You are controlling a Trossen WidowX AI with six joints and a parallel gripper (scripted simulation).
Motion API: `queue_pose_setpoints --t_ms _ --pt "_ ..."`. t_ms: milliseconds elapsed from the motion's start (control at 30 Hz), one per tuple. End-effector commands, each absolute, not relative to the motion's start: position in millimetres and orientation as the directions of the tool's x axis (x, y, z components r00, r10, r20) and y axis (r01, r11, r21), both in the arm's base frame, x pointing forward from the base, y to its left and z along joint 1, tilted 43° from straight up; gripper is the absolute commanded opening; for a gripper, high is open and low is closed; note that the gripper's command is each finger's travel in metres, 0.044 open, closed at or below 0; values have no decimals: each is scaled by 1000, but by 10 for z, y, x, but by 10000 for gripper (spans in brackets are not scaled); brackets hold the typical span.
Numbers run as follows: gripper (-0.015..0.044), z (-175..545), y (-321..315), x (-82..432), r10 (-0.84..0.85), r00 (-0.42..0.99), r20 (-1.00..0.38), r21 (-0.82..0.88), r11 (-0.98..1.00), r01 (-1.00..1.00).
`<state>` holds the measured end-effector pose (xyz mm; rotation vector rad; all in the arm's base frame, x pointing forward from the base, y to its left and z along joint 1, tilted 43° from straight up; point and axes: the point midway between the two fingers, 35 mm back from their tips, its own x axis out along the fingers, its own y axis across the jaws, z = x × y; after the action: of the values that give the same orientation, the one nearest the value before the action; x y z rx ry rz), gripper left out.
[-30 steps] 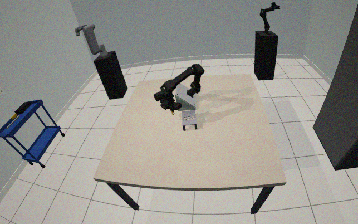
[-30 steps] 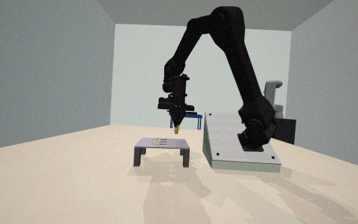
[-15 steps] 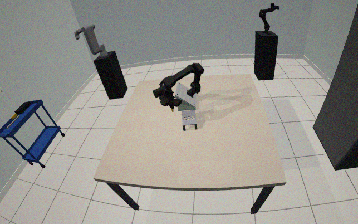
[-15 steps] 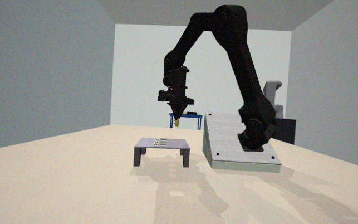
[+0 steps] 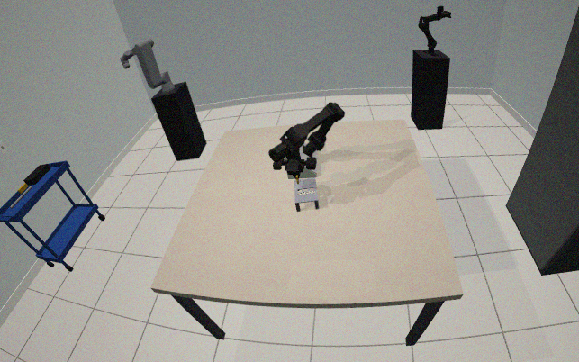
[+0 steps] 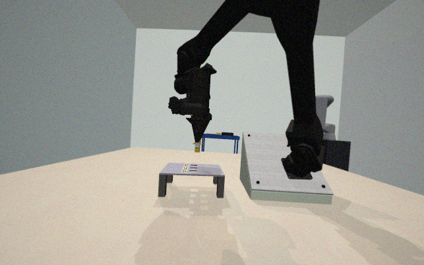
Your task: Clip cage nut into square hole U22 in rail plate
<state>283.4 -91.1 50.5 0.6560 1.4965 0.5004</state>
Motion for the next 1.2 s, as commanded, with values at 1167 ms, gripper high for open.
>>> queue_pose_setpoints --t_ms 1167 --pt "23 573 -472 2886 628 31 -777 624 777 -88"
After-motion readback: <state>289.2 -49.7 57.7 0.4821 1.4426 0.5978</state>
